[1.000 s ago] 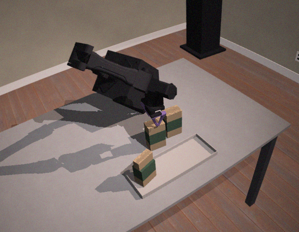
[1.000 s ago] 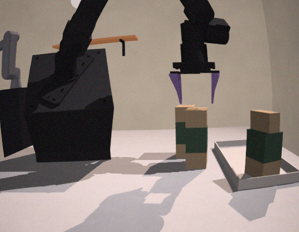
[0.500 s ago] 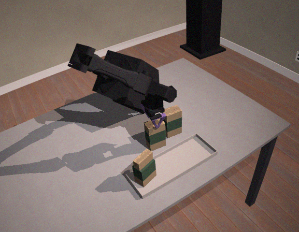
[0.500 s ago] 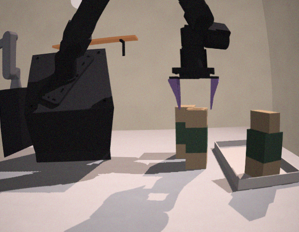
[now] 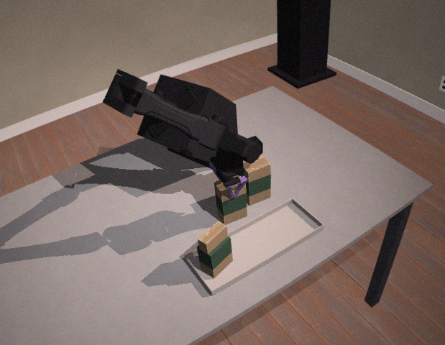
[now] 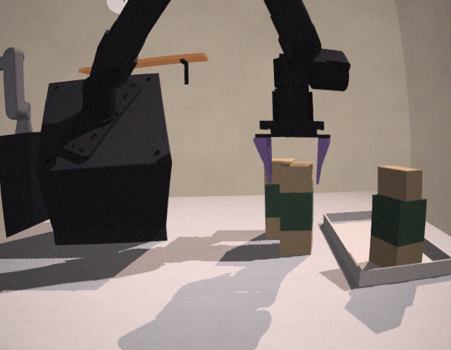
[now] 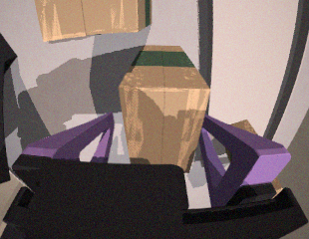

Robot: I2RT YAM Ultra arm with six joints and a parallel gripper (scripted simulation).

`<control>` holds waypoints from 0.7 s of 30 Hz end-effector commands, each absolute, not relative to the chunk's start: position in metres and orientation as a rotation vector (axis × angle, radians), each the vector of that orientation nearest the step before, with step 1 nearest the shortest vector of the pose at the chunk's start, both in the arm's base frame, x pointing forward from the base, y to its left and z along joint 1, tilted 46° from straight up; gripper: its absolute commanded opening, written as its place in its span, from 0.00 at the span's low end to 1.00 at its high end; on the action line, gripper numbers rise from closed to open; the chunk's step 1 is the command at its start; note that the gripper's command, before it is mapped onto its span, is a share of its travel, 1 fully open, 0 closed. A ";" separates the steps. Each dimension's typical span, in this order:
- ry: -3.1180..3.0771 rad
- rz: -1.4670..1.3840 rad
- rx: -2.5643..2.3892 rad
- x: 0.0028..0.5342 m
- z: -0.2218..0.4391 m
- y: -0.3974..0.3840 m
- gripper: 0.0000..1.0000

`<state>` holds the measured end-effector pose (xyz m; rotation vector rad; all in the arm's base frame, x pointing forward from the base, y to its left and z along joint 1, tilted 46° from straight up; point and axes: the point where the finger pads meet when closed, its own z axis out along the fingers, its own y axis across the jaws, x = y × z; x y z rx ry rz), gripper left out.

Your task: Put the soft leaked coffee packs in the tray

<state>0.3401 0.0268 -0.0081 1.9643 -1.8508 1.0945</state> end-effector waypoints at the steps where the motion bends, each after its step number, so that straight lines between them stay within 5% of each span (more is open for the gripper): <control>1: -1.837 1.084 1.992 0.340 -0.019 0.027 0.79; 21: -1.836 1.094 2.006 0.342 -0.019 0.031 0.79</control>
